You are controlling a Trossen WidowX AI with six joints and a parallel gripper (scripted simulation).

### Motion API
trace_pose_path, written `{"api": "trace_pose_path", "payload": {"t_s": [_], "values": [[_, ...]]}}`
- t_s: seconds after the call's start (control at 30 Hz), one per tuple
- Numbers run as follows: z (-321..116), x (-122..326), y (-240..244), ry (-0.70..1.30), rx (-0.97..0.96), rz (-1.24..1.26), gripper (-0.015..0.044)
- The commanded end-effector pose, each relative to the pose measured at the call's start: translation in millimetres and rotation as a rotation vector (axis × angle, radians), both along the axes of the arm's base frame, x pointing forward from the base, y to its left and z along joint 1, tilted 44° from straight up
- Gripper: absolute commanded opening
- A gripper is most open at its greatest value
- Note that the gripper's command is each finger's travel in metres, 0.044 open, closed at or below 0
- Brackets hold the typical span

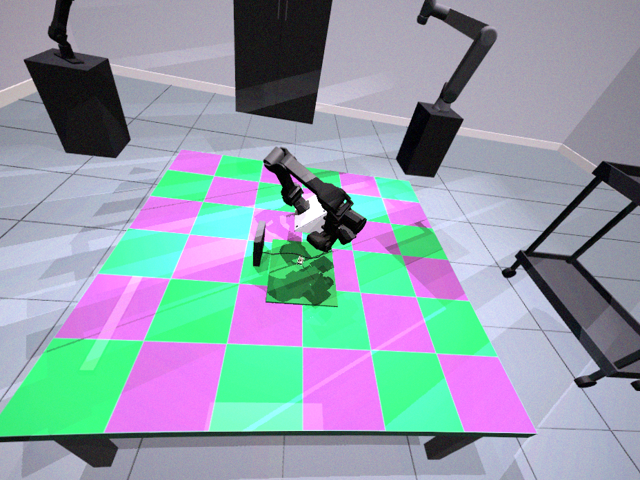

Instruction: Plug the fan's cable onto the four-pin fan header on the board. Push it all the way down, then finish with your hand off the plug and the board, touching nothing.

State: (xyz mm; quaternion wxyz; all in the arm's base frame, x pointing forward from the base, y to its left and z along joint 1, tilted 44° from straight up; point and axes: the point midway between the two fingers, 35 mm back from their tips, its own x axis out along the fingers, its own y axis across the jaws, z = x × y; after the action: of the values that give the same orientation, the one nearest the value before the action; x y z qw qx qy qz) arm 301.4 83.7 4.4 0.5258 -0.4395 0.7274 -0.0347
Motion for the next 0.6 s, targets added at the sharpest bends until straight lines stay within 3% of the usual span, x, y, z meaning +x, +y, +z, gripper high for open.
{"api": "trace_pose_path", "payload": {"t_s": [0.0,0.57], "values": [[0.1,-3.4,-1.9,0.034,-0.011,0.065,0.0000],[-14.4,-7.5,-9.6,-0.005,0.151,0.065,0.0000]]}}
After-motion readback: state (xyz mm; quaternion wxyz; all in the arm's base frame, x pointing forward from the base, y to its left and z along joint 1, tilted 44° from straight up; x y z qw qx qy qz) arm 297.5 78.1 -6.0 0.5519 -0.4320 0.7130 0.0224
